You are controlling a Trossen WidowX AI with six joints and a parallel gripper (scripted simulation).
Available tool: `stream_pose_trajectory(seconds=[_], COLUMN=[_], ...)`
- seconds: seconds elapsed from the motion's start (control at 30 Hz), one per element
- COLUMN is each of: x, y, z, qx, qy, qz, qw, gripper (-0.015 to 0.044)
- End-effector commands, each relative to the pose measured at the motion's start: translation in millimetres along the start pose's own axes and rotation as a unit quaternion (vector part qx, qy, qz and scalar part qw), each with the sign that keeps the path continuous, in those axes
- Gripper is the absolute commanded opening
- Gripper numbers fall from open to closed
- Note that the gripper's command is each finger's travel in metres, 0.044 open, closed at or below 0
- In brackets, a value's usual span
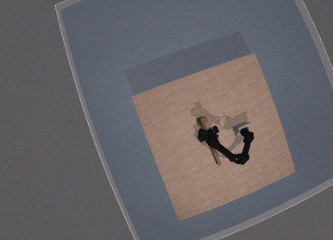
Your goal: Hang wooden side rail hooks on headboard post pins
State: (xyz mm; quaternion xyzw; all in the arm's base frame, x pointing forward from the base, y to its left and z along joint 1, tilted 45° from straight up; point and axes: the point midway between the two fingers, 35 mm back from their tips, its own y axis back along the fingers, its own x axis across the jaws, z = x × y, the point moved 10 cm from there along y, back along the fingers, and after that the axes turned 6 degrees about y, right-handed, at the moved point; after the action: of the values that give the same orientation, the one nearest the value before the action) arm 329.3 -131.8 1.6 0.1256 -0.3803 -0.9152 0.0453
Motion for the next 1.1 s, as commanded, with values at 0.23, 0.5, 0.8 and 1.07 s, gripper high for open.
stream_pose_trajectory(seconds=[0.23, 0.5, 0.8, 1.07], x=[1.4, 1.0, 0.4, 0.5], y=[3.4, 4.1, 4.5, 0.1], z=[-3.8, -4.5, -5.5, -2.2], qx=[0.004, 0.004, 0.004, -0.001], qy=[0.002, 0.002, 0.002, 0.000], qz=[-0.002, -0.002, -0.002, 0.002], qw=[1.000, 1.000, 1.000, 1.000], gripper=[0.0000, 0.0000, 0.0000, 0.0210])
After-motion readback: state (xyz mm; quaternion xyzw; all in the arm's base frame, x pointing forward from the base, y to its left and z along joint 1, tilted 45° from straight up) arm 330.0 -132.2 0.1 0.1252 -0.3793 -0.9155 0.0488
